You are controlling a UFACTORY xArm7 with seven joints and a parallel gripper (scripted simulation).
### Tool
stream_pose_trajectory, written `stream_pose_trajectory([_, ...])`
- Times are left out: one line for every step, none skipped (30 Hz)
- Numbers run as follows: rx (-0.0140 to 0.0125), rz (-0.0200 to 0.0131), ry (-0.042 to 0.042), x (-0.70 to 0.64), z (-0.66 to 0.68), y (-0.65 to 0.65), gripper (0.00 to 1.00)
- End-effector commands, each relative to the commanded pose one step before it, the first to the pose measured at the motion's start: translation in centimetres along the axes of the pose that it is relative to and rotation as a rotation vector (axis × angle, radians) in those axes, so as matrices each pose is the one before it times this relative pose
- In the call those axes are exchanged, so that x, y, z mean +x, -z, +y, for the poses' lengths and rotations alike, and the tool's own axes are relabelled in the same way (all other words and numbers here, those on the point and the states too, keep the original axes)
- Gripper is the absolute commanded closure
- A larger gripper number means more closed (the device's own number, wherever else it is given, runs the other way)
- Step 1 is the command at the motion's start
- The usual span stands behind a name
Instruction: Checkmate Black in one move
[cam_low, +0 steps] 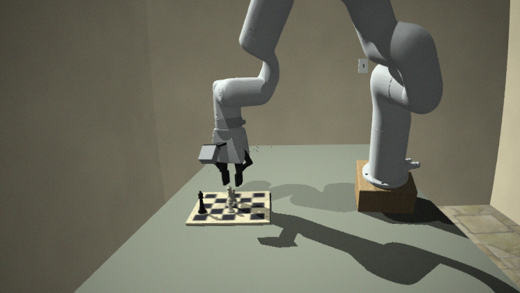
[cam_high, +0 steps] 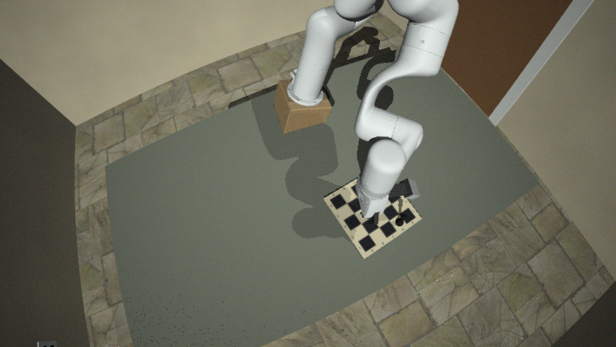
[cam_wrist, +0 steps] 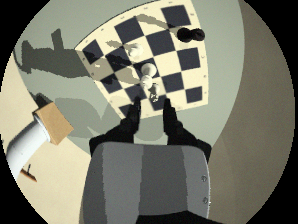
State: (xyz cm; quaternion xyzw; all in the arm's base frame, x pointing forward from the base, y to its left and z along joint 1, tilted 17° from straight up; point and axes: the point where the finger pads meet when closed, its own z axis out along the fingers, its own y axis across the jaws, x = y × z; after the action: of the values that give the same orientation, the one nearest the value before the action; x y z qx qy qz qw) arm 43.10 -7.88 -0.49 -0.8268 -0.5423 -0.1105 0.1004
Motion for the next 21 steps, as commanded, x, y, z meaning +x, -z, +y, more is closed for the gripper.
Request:
stream_pose_trajectory([-0.00439,0.00076,-0.00037,0.004,0.172,-0.438,0.63])
stream_pose_trajectory([0.00000,0.00000,-0.00001,0.003,-0.001,-0.098,0.63])
stream_pose_trajectory([0.00001,0.00000,-0.00001,0.003,-0.001,-0.090,0.63])
stream_pose_trajectory([-0.00001,0.00000,0.00001,0.003,0.000,-0.082,0.63])
stream_pose_trajectory([0.00000,0.00000,0.00000,0.003,0.000,-0.073,0.63])
stream_pose_trajectory([0.00000,0.00000,0.00000,0.002,0.000,-0.065,0.63])
stream_pose_trajectory([0.00000,0.00000,0.00000,0.000,0.000,0.000,0.63])
stream_pose_trajectory([0.00000,0.00000,0.00000,0.000,0.000,0.000,0.63])
stream_pose_trajectory([0.00000,0.00000,0.00000,0.002,0.000,-0.056,0.63])
stream_pose_trajectory([0.00000,0.00000,0.00000,0.002,0.000,-0.048,0.63])
stream_pose_trajectory([0.00000,0.00000,0.00000,0.001,0.000,-0.040,0.63])
stream_pose_trajectory([0.00000,0.00000,0.00000,0.001,0.000,-0.032,0.63])
stream_pose_trajectory([0.00000,0.00000,0.00000,0.001,0.000,-0.025,0.63])
stream_pose_trajectory([0.00000,0.00000,0.00000,0.001,0.000,-0.019,0.63])
stream_pose_trajectory([0.00000,0.00000,0.00000,0.000,0.000,-0.013,0.63])
stream_pose_trajectory([0.00000,0.00000,0.00000,0.000,0.000,-0.008,0.63])
stream_pose_trajectory([0.00000,0.00000,0.00000,0.000,0.000,-0.004,0.63])
stream_pose_trajectory([0.00000,0.00000,0.00000,0.000,0.000,-0.002,0.63])
stream_pose_trajectory([0.00000,0.00000,0.00000,0.000,0.000,0.000,0.63])
stream_pose_trajectory([0.00000,0.00000,0.00000,0.000,0.000,0.000,0.63])
stream_pose_trajectory([0.00000,0.00000,0.00000,0.000,0.000,0.000,0.63])
